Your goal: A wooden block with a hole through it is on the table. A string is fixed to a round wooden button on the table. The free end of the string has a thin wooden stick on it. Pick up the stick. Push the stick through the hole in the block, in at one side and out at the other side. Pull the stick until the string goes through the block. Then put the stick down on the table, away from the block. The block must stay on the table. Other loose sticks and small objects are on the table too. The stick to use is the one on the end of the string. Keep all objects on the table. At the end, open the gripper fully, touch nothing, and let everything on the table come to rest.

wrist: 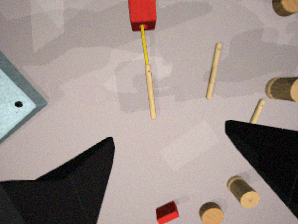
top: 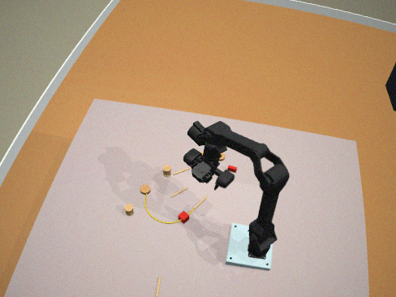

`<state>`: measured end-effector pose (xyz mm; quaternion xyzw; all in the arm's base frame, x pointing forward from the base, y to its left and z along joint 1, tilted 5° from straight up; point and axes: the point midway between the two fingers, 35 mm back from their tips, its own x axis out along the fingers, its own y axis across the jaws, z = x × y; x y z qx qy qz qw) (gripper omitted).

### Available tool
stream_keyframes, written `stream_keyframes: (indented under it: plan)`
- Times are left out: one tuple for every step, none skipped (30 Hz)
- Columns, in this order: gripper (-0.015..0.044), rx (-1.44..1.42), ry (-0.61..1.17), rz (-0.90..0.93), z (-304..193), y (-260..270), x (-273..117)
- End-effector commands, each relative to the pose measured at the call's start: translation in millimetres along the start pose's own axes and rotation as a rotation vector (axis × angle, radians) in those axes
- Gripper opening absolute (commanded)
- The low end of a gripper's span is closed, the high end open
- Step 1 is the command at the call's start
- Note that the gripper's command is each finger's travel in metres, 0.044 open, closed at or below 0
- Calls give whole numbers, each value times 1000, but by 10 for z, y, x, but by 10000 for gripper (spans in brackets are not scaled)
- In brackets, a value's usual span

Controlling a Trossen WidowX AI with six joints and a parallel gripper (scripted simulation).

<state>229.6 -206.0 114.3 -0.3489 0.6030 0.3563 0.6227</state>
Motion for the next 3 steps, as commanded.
stream_keyframes:
  plan:
    - [440,0,0,-1,0,-2,-3]
    - [440,0,0,-1,0,-2,-3]
    - [440,0,0,-1,0,-2,-3]
